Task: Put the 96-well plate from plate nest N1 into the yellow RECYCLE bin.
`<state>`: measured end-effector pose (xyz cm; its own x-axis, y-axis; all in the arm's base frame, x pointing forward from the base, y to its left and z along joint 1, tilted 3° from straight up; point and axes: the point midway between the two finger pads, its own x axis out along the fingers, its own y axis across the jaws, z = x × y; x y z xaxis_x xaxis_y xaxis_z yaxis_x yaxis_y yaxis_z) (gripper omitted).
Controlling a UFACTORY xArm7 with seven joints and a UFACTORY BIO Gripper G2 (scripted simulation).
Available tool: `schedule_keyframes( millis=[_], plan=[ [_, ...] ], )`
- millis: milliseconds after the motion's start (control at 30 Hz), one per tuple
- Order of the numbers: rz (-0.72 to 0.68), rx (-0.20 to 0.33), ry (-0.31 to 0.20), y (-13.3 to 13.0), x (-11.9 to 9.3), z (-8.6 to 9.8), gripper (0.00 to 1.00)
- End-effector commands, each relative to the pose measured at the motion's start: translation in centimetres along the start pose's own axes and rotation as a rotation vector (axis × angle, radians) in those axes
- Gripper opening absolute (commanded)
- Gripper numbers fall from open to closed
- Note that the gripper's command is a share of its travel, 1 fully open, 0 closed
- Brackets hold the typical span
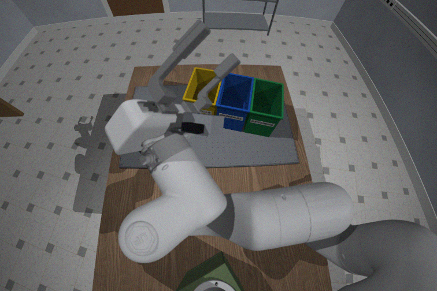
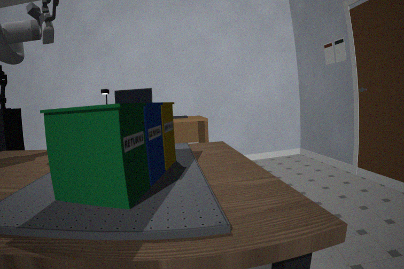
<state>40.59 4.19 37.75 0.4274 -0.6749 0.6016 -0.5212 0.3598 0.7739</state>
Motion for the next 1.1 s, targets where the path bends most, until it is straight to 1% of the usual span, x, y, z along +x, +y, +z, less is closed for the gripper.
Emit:
schedule_keyframes(
  millis=[0,67,167,300,400,500,567,633,700,800,900,967,1067],
  plan=[
    [0.021,0.005,-0.006,1.2,2.0,0.1,0.37],
    [0.021,0.005,-0.006,1.2,2.0,0.1,0.37],
    [0.111,0.005,-0.024,2.1,3.2,0.2,0.37],
    [0.112,0.005,-0.024,3.3,4.8,0.4,0.37],
    [0.112,0.005,-0.024,3.3,4.9,0.4,0.37],
    [0.202,-0.003,-0.032,4.4,6.0,0.5,0.37],
    [0.202,-0.003,-0.032,5.1,6.7,0.5,0.37],
    [0.202,-0.003,-0.032,5.1,6.7,0.5,0.37],
    [0.202,-0.003,-0.032,5.6,7.3,0.6,0.37],
    [0.292,-0.018,-0.029,6.8,8.2,0.6,0.37],
    [0.292,-0.018,-0.029,8.0,9.1,0.6,0.37],
    [0.292,-0.018,-0.029,8.0,9.1,0.6,0.37],
    [0.378,-0.041,-0.015,9.3,9.8,0.5,0.37]
  ],
)
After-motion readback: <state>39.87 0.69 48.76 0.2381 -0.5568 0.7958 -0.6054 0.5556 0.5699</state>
